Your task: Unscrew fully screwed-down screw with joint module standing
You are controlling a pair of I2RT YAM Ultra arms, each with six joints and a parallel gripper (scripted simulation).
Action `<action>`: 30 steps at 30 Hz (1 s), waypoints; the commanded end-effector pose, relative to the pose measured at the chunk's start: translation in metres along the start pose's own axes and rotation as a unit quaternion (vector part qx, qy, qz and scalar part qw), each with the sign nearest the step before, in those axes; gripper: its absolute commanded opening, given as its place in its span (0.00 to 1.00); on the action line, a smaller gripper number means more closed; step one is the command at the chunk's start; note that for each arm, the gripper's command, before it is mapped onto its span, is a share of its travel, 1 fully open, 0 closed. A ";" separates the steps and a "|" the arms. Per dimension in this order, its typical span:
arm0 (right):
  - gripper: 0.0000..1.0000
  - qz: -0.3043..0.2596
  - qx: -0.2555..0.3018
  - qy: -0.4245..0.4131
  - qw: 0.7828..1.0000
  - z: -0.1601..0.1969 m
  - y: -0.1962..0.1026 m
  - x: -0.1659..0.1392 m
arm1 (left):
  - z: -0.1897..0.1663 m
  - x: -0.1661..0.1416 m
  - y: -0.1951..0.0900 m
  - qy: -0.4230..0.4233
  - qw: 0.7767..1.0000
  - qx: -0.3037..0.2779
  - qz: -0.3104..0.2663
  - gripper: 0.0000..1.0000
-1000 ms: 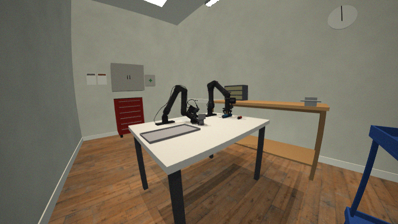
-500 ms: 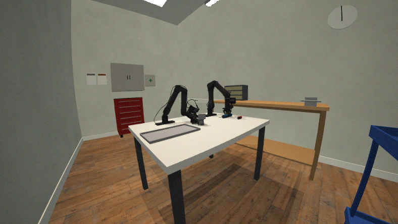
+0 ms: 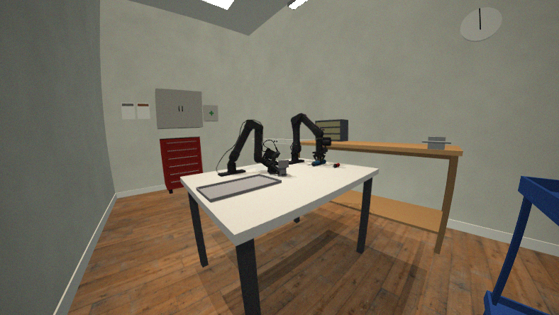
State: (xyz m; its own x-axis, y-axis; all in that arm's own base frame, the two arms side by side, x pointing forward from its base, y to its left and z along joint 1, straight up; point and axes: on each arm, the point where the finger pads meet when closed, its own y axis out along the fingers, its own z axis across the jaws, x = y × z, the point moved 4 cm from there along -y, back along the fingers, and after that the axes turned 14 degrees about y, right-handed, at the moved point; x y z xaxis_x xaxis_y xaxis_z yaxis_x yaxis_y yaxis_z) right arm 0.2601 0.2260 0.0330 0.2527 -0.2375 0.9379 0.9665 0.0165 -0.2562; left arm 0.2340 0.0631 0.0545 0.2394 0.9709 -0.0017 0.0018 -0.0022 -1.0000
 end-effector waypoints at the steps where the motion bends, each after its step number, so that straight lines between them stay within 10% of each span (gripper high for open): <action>1: 0.59 -0.006 0.003 0.010 1.000 0.003 0.000 0.004 | 0.000 0.002 -0.001 0.001 1.000 -0.001 -0.006 0.45; 30: 0.59 -0.006 0.003 0.010 1.000 0.003 0.000 0.004 | 0.000 0.002 -0.001 0.001 1.000 -0.001 -0.006 0.43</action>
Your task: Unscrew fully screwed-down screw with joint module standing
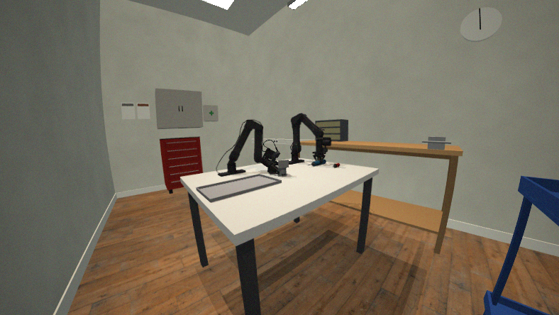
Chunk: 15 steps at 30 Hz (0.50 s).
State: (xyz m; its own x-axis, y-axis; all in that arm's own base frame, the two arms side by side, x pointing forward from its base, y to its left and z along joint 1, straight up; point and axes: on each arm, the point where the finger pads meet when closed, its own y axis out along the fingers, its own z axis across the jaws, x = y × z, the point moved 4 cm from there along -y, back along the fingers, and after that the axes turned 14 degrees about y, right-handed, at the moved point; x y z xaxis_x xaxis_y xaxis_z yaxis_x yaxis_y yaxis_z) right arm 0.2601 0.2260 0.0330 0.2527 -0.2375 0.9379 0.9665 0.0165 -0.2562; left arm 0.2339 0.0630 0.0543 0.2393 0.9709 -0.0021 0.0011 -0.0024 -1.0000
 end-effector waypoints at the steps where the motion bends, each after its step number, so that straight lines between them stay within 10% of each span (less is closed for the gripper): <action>1: 0.59 -0.006 0.003 0.010 1.000 0.003 0.000 0.004 | 0.000 0.002 -0.001 0.001 1.000 -0.002 -0.006 0.43; 15: 0.59 -0.006 0.003 0.010 1.000 0.003 0.000 0.004 | 0.000 0.002 -0.001 0.001 1.000 -0.002 -0.006 0.42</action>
